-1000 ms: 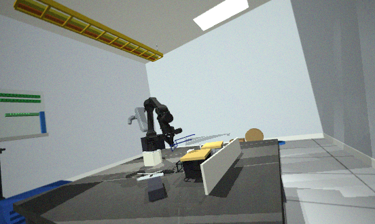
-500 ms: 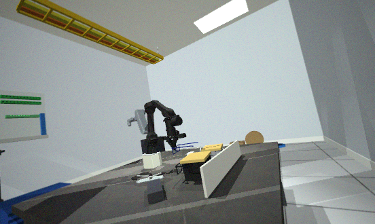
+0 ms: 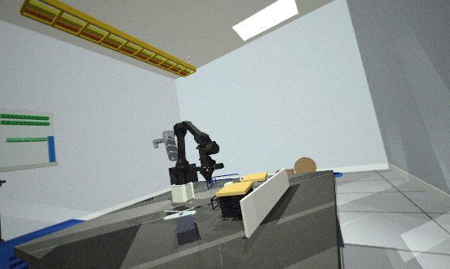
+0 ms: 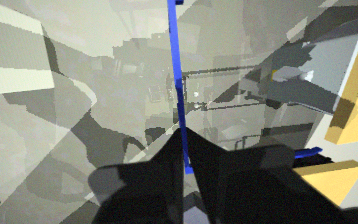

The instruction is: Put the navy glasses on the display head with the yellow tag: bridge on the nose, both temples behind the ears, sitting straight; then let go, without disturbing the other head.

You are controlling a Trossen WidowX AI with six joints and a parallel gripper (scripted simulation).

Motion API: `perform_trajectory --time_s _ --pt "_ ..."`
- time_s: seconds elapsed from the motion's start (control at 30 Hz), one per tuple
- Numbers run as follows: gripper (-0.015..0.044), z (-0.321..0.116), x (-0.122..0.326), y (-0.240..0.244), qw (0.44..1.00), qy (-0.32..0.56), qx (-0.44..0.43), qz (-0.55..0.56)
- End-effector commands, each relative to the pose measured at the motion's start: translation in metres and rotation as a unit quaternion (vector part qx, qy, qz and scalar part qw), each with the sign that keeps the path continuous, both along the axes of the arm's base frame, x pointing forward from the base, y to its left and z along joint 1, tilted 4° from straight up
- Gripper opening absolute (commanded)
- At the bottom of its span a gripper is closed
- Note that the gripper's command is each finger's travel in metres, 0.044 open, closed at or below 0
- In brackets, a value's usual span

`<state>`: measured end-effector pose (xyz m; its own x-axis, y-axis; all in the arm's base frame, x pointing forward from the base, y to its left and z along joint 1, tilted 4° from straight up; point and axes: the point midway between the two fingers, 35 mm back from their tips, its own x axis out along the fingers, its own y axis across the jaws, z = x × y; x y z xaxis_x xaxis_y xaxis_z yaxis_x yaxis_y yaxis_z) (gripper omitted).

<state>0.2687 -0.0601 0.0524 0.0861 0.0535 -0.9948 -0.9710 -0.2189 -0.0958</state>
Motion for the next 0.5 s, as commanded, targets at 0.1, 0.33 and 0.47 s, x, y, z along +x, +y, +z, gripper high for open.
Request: perform_trajectory --time_s 0.1,0.33,0.47 --pt "0.0000 -0.009 0.000 0.001 1.000 0.000 0.004 0.002" --pt "0.0000 -0.017 0.001 0.001 1.000 0.000 0.004 0.002" --pt "0.0000 -0.022 0.001 0.002 1.000 0.000 0.004 0.002"
